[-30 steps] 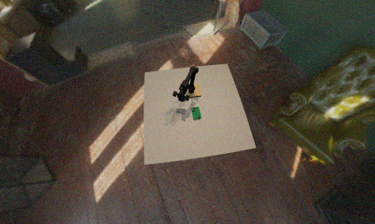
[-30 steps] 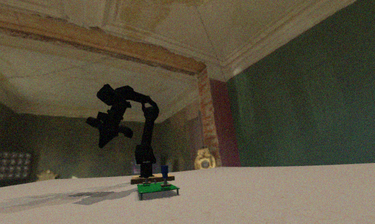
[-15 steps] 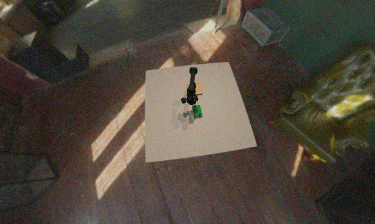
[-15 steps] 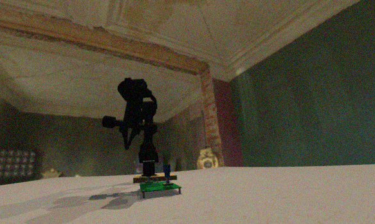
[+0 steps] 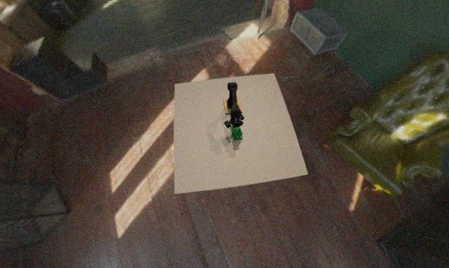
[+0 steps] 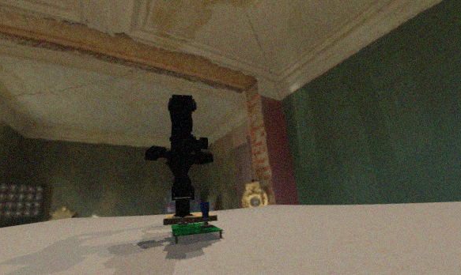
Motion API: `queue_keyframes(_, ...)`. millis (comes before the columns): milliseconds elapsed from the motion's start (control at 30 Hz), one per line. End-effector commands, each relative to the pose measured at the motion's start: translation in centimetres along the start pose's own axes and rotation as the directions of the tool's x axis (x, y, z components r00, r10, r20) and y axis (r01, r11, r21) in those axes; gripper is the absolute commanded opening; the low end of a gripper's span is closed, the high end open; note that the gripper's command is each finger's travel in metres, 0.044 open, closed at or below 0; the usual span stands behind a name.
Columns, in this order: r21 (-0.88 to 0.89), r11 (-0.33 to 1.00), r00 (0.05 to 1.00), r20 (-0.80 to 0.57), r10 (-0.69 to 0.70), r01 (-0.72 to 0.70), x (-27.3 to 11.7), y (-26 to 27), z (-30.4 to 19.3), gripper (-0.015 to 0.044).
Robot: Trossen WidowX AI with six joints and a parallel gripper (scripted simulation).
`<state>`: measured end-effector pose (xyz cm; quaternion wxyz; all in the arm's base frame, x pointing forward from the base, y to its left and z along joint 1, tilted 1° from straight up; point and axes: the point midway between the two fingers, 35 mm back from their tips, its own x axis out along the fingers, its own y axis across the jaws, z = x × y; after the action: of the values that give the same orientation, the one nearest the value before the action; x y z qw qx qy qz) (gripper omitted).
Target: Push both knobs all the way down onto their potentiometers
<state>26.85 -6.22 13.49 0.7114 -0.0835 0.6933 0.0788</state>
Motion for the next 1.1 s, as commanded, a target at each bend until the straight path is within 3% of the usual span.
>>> queue_keyframes(0, -0.012, 1.000, 1.000, -0.001, 0.009, -0.009, 1.7, 0.2, 0.2, 0.0000)
queue_keyframes(1067, -0.012, 1.000, 1.000, -0.001, 0.009, -0.009, 3.9, 0.3, 0.2, 0.0000)
